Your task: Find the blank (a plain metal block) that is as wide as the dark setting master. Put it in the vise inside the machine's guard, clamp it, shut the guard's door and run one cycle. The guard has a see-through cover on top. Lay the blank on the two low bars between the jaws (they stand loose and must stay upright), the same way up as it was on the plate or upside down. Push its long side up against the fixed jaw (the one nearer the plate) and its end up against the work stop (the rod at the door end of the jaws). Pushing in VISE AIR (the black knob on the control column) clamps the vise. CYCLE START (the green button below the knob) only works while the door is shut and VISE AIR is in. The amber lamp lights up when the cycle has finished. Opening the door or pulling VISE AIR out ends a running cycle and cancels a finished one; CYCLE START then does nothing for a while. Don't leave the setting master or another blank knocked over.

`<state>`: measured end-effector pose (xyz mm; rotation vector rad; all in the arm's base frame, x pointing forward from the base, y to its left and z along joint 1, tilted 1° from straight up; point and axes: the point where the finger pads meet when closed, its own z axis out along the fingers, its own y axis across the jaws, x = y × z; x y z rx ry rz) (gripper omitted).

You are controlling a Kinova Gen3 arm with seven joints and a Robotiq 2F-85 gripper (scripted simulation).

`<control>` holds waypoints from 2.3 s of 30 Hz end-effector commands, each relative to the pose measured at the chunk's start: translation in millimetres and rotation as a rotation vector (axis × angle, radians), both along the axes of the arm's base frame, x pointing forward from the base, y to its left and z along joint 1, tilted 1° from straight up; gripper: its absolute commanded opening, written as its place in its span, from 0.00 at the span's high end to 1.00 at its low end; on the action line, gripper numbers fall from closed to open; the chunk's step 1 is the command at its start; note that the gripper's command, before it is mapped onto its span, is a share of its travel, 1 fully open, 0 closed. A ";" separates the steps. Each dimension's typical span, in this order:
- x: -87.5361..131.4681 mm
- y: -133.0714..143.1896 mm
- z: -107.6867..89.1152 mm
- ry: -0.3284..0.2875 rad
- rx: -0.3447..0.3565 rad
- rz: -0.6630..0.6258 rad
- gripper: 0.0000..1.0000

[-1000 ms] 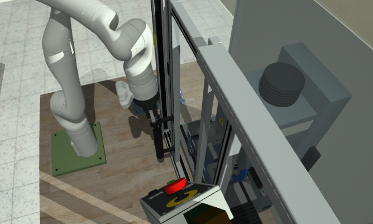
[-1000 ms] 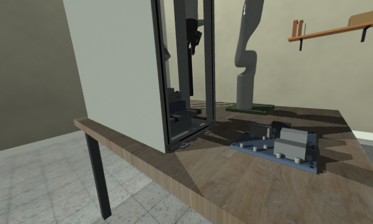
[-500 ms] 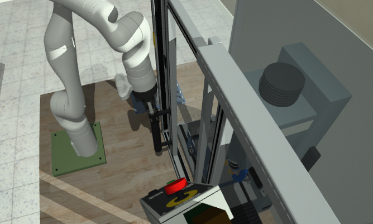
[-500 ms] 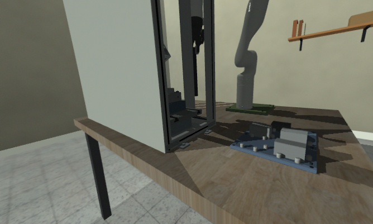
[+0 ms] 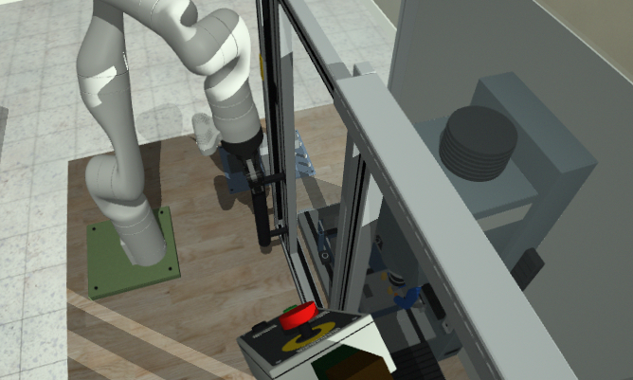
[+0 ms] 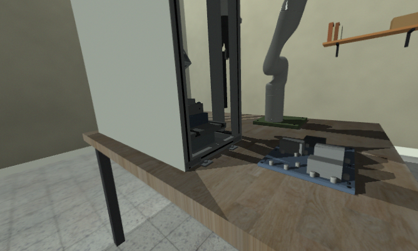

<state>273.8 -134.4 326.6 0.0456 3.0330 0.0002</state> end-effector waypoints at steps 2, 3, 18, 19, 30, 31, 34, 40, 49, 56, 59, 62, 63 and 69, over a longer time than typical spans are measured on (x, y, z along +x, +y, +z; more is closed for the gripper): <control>1.4 8.6 -1.0 0.001 0.011 0.014 0.61; 1.4 8.6 -1.0 0.001 0.011 0.014 0.61; 1.8 41.3 -0.6 0.001 0.011 0.014 0.61; 1.8 41.3 -0.6 0.001 0.011 0.014 0.61; 2.0 55.4 -0.4 0.001 0.011 0.014 0.61; 2.0 55.4 -0.4 0.001 0.011 0.014 0.61; 2.0 55.4 -0.4 0.001 0.011 0.014 0.61; 1.9 52.6 0.1 0.001 0.005 0.014 0.61; 2.0 55.4 -0.4 0.001 0.011 0.014 0.61; 1.9 51.6 0.3 0.001 0.002 0.015 0.61; 2.0 55.4 -0.4 0.001 0.011 0.014 0.61; 2.0 55.4 -0.4 0.001 0.011 0.014 0.61; 2.0 55.4 -0.4 0.001 0.011 0.014 0.61; 2.0 55.4 -0.4 0.001 0.011 0.014 0.61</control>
